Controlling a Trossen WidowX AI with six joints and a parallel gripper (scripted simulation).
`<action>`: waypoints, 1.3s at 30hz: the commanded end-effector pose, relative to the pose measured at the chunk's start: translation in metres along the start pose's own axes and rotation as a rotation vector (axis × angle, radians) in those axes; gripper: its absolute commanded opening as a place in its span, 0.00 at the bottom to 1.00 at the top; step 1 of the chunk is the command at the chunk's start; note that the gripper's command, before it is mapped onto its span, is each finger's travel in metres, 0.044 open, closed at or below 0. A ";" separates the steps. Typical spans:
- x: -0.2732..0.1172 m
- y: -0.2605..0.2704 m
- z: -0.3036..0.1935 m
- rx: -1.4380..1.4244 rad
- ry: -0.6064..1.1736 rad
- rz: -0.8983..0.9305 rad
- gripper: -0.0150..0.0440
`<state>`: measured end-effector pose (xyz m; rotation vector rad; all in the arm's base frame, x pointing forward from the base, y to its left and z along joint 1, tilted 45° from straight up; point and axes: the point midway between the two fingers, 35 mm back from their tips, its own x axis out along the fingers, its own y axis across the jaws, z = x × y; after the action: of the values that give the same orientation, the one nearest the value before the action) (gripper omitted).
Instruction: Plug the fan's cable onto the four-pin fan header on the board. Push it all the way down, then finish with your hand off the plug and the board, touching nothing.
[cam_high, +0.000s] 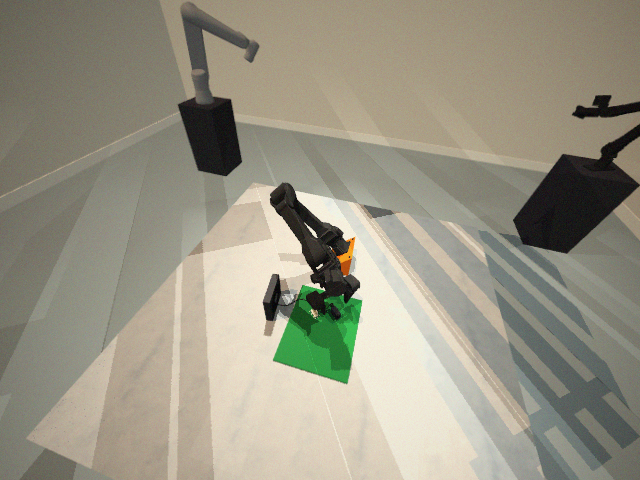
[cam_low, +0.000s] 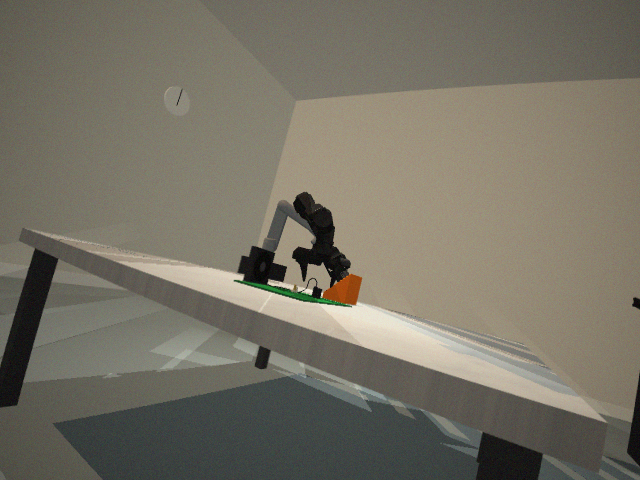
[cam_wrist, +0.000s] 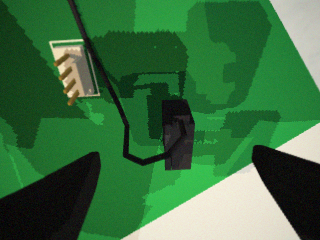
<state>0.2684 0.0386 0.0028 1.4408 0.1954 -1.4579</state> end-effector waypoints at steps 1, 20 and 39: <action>0.009 -0.002 0.005 -0.011 -0.013 -0.001 1.00; 0.020 -0.001 0.007 -0.003 -0.007 -0.001 0.91; 0.020 -0.001 0.007 -0.003 -0.007 -0.001 0.50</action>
<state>0.2678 0.0235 -0.0122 1.4330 0.1943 -1.4625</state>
